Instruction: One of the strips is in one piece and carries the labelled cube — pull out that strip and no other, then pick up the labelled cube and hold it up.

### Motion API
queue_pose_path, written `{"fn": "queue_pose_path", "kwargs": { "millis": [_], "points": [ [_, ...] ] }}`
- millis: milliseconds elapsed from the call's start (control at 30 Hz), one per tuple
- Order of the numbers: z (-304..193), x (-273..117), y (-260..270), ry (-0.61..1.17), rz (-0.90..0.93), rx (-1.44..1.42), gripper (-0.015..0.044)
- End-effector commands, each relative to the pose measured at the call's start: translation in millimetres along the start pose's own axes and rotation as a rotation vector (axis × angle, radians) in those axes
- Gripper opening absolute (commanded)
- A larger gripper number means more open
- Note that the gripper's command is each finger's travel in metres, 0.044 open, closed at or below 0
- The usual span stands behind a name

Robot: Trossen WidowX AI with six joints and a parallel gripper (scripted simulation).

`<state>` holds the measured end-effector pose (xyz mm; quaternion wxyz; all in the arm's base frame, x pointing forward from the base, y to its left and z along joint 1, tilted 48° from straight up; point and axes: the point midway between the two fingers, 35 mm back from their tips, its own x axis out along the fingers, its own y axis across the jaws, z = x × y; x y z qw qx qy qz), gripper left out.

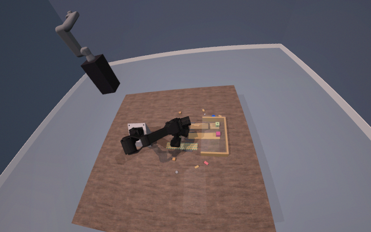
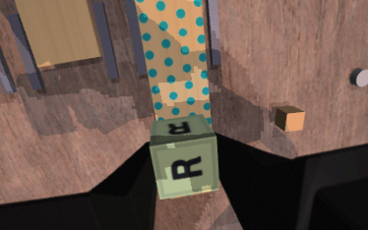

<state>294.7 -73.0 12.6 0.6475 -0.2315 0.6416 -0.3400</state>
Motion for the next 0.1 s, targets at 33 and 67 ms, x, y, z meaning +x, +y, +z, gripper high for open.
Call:
{"fn": "queue_pose_path", "kwargs": {
  "millis": [33,67],
  "points": [
    [0.4,-1.1,0.5,0.0,0.005,0.005,0.0],
    [0.4,-1.1,0.5,0.0,0.005,0.005,0.0]
  ]
}}
